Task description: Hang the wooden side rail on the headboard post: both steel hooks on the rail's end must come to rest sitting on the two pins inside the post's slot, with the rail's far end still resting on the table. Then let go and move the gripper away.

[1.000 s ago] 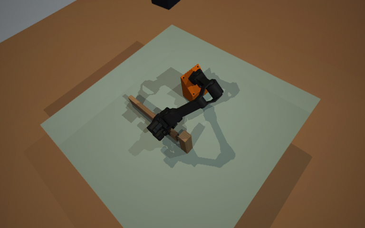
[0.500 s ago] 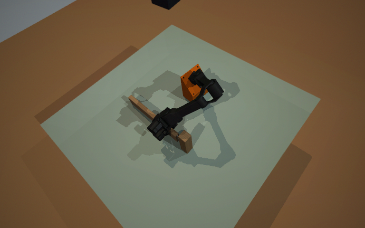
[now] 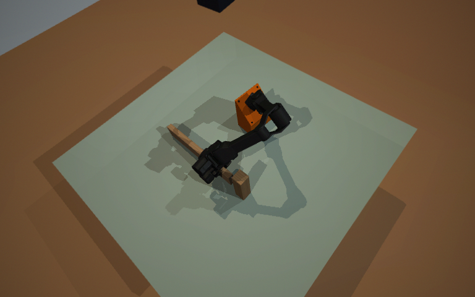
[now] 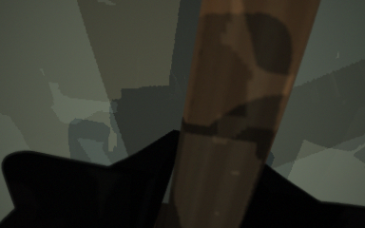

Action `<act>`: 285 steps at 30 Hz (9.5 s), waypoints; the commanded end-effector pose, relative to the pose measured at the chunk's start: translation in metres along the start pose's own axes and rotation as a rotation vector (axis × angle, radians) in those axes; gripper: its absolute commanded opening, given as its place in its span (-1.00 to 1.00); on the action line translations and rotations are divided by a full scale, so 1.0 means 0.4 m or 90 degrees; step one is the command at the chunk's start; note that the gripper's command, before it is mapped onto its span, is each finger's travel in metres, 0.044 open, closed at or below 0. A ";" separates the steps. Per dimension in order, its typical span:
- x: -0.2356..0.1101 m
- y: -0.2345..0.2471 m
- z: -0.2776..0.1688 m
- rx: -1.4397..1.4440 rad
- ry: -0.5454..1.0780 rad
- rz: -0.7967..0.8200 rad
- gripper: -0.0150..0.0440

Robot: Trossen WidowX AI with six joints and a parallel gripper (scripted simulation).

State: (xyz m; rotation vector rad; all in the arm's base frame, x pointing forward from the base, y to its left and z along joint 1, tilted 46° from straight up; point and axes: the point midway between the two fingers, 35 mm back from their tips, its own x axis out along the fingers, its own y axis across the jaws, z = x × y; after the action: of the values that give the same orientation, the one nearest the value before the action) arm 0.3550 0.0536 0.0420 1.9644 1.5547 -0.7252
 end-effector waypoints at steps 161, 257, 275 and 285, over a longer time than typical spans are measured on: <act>-0.009 0.004 -0.045 0.005 0.000 0.005 -0.49; -0.010 0.004 -0.071 0.005 0.001 0.005 -0.49; -0.009 0.003 -0.076 0.005 0.001 0.005 -0.49; -0.010 0.004 -0.079 0.005 0.001 0.005 -0.49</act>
State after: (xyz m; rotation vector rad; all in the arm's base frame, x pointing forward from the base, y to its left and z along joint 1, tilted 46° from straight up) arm 0.3567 0.0740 0.0636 1.9670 1.5570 -0.7330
